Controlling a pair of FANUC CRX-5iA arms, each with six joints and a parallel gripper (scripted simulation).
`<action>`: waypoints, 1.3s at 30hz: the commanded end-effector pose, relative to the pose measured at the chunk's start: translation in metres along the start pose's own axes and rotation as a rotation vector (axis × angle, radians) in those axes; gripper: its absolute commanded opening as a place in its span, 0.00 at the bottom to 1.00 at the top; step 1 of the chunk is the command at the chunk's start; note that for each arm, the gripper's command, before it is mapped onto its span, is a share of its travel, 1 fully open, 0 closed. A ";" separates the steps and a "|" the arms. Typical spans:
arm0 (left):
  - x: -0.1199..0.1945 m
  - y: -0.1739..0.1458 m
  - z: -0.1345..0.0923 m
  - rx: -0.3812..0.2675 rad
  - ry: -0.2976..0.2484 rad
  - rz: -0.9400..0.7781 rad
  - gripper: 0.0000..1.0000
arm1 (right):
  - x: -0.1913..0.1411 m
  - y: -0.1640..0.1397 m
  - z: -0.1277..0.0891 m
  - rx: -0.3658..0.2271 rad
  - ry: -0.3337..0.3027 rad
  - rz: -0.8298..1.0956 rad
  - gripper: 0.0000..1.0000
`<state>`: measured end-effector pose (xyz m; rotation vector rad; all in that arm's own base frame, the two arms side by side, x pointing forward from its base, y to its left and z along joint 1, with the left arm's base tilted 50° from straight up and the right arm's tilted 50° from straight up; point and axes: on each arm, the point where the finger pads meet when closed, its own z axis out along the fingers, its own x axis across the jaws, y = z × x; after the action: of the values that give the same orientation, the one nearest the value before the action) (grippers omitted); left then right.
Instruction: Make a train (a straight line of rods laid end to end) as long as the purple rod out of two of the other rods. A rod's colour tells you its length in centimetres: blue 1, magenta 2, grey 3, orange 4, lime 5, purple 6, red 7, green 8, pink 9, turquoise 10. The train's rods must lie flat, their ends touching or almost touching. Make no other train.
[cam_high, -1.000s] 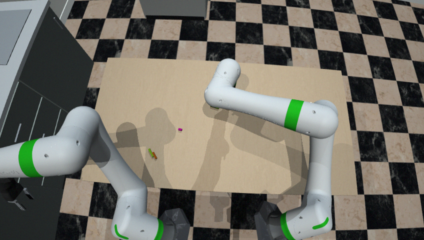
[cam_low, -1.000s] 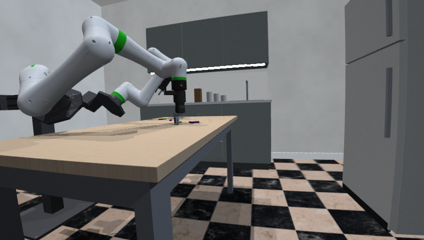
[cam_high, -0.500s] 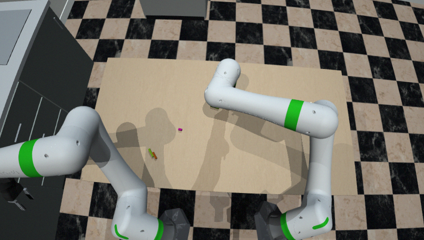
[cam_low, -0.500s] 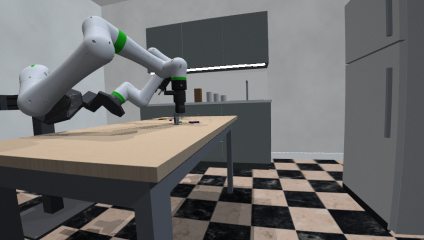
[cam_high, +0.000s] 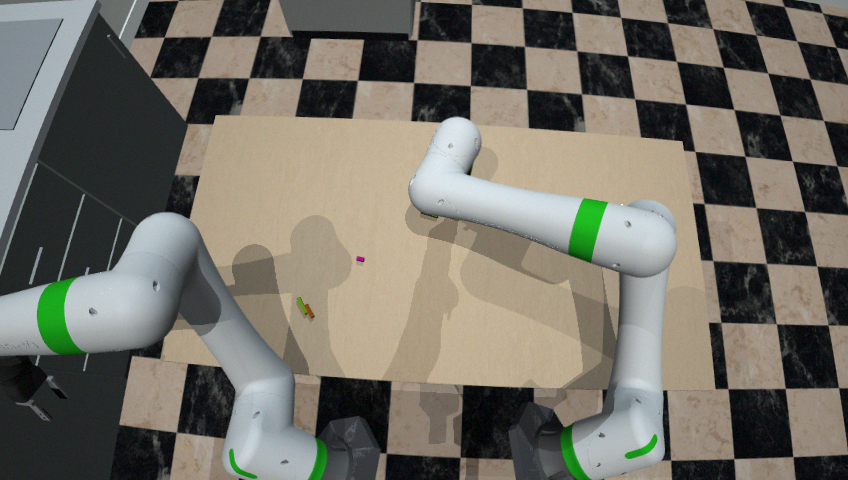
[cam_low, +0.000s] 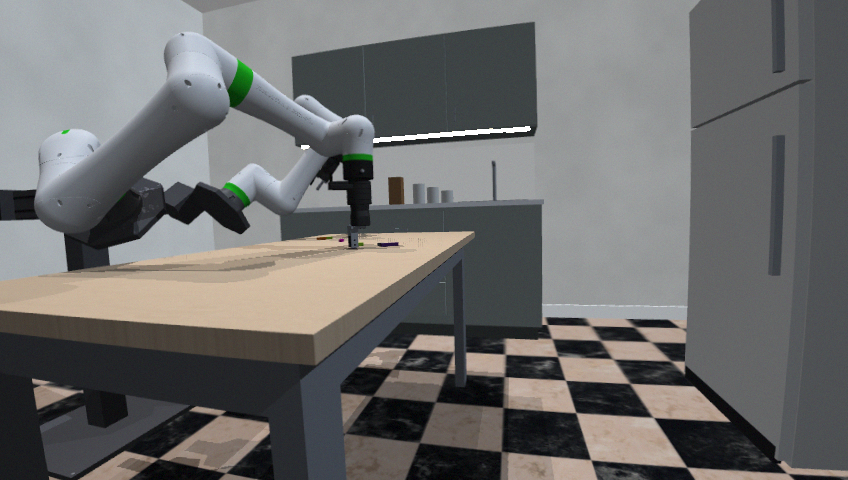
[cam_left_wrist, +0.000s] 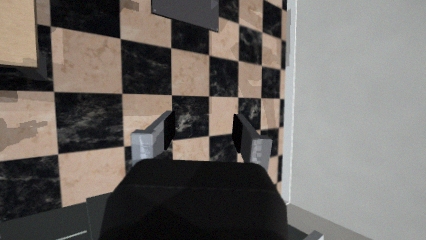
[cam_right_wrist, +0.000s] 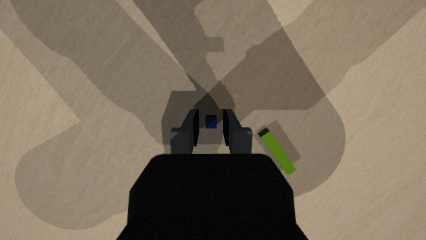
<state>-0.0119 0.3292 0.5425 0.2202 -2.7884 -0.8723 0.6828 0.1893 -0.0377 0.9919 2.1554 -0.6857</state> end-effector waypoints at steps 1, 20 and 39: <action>0.000 0.000 -0.001 -0.001 0.000 0.000 1.00 | 0.000 0.001 -0.001 -0.002 0.000 0.000 0.54; 0.000 0.000 -0.001 -0.001 0.000 0.000 1.00 | 0.000 0.001 -0.001 -0.002 0.000 0.000 0.24; 0.000 0.000 -0.001 -0.001 0.000 0.000 1.00 | 0.000 0.001 -0.005 -0.002 0.000 0.000 0.24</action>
<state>-0.0119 0.3292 0.5425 0.2202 -2.7884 -0.8723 0.6826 0.1892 -0.0375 0.9926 2.1550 -0.6864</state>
